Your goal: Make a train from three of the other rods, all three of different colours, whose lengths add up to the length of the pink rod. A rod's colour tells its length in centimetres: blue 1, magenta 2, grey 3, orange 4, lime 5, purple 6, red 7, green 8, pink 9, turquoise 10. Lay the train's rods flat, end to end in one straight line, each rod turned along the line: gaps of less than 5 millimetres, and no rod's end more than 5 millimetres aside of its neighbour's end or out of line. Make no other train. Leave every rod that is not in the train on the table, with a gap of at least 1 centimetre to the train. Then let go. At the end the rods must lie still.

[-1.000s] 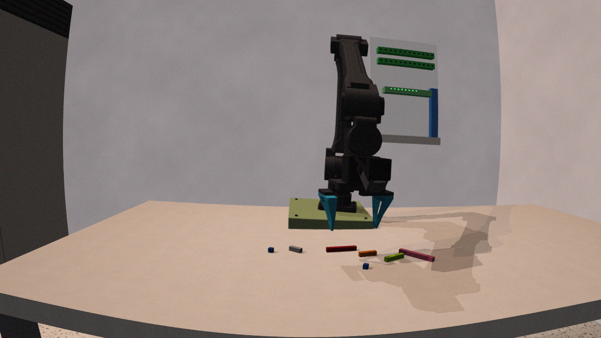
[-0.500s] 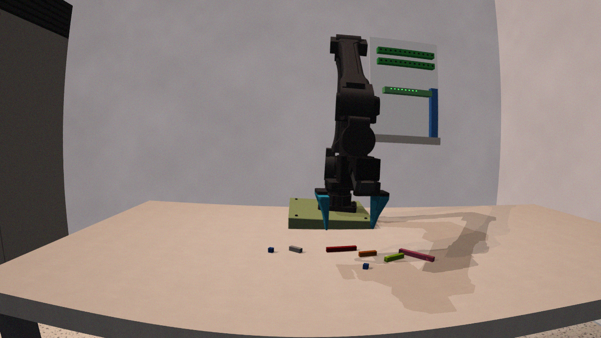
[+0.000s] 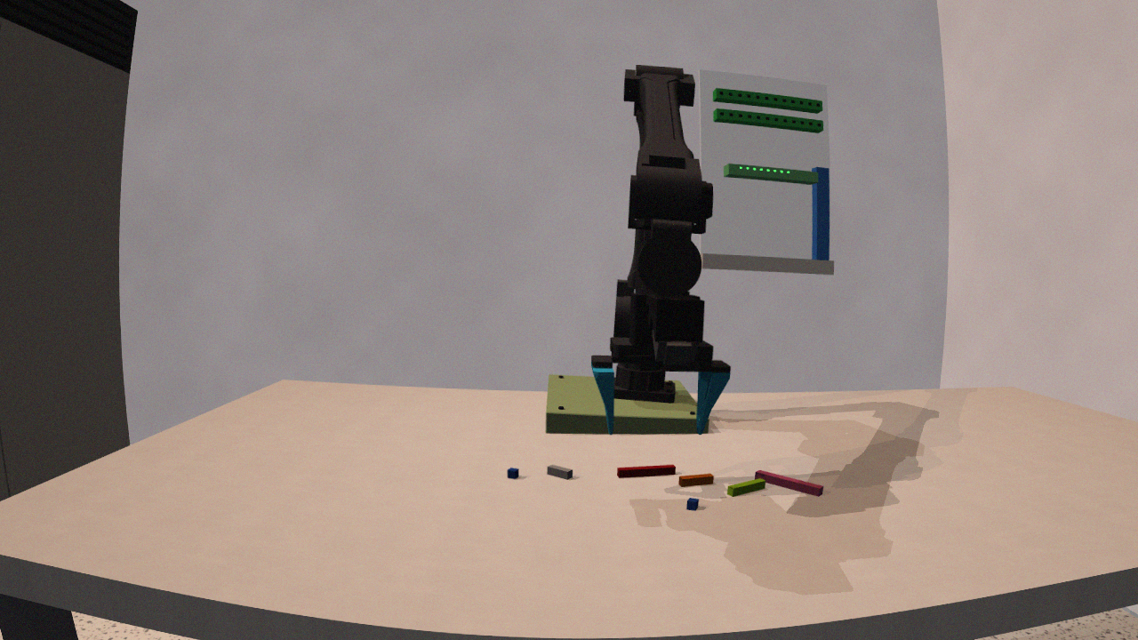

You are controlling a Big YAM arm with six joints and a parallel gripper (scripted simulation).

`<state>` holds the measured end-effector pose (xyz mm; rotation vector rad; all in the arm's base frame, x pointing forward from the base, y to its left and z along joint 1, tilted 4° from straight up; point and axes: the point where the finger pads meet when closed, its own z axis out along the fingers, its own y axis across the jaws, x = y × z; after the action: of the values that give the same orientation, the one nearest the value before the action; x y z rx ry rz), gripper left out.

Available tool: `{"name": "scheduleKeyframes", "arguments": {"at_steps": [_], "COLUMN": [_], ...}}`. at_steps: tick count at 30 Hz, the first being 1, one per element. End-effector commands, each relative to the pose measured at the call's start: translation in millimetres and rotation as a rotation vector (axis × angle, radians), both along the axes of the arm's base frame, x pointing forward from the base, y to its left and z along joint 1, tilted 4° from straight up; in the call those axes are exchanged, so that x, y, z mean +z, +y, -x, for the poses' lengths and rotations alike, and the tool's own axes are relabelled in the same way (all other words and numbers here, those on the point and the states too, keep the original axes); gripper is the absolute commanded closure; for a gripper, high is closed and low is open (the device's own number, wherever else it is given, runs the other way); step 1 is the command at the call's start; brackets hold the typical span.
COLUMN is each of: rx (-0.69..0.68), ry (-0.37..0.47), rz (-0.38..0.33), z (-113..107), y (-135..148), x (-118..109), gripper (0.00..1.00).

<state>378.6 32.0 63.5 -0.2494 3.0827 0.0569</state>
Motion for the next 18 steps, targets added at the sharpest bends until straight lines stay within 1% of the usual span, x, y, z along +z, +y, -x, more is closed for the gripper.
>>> {"name": "scheduleKeyframes", "arguments": {"at_steps": [1, 2, 3, 9, 10, 14, 15, 18], "rx": [-0.069, -0.047, -0.046, -0.058, -0.185, -0.185, -0.164, -0.162], "ry": [-0.054, -0.054, -0.056, -0.057, -0.050, -0.050, -0.050, -0.053], "rz": [-0.007, -0.007, -0.008, -0.007, -0.015, -0.014, -0.014, -0.015], "z": [-28, -27, -27, -28, -29, -29, -28, -28], "y": [-5, 4, 4, -1, -16, -16, -7, -6], "x": [17, 17, 18, 18, 17, 17, 17, 18], "gripper": [0.00, 0.00, 0.00, 0.00, 0.00, 0.00, 0.00, 0.00]}}
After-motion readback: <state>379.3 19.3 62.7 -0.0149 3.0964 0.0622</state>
